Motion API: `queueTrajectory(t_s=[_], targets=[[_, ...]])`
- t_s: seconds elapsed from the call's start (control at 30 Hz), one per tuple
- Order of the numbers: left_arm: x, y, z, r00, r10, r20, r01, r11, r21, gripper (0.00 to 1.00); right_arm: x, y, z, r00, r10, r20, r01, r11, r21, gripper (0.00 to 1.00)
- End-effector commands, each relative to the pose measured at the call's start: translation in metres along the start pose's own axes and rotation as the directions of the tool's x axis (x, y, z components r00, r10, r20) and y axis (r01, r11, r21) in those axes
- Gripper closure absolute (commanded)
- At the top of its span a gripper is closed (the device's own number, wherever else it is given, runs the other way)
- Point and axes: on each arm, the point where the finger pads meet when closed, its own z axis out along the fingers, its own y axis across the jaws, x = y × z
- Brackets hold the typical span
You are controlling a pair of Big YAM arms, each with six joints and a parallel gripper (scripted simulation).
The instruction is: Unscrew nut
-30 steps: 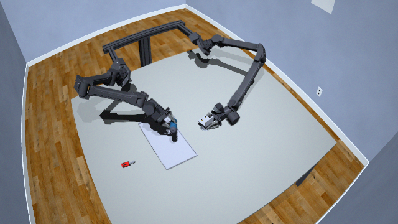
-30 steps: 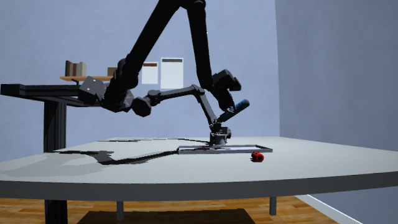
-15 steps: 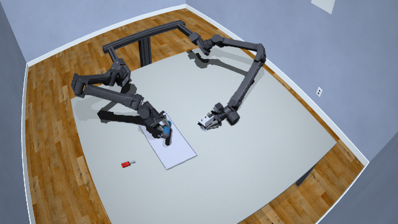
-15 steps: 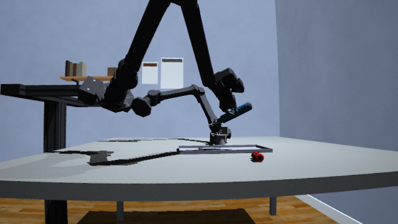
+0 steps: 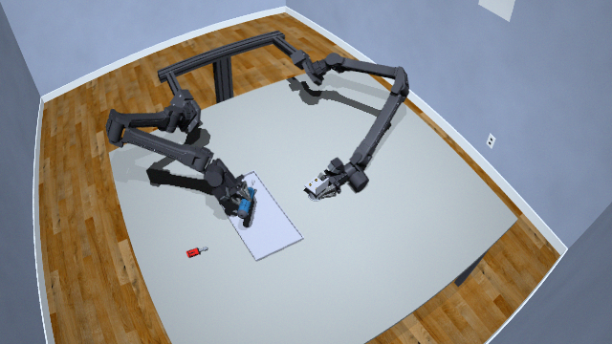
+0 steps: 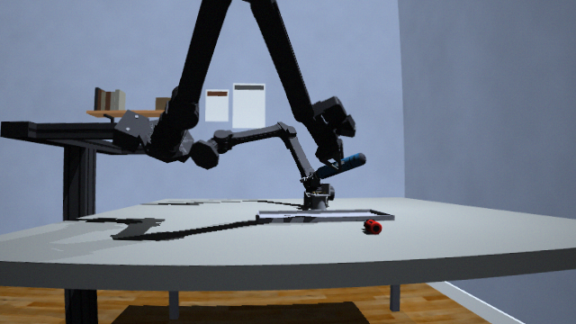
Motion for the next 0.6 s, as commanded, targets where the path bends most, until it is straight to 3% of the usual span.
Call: queueTrajectory(t_s=[0.0,0.1,0.3,0.4,0.57], targets=[[-0.005,0.004,0.001,1.0,0.01,0.002,-0.01,1.0,-0.005,0.41,-0.013,0.016,-0.012,0.999,0.028,0.017,-0.027,0.999,-0.038,0.58],[-0.005,0.004,0.001,1.0,0.01,0.002,-0.01,1.0,-0.005,0.41,-0.009,-0.016,-0.01,0.997,0.074,-0.004,-0.074,0.997,0.027,0.58],[-0.005,0.004,0.001,1.0,0.01,0.002,-0.01,1.0,-0.005,0.41,-0.021,-0.019,-0.022,0.991,0.137,-0.004,-0.137,0.99,0.044,0.58],[-0.005,0.004,0.001,1.0,0.01,0.002,-0.01,1.0,-0.005,0.41,-0.023,-0.046,-0.022,0.982,0.187,-0.009,-0.185,0.978,0.099,0.58],[-0.005,0.004,0.001,1.0,0.01,0.002,-0.01,1.0,-0.005,0.41,-0.022,-0.028,-0.027,0.985,0.17,-0.014,-0.169,0.984,0.063,0.58]])
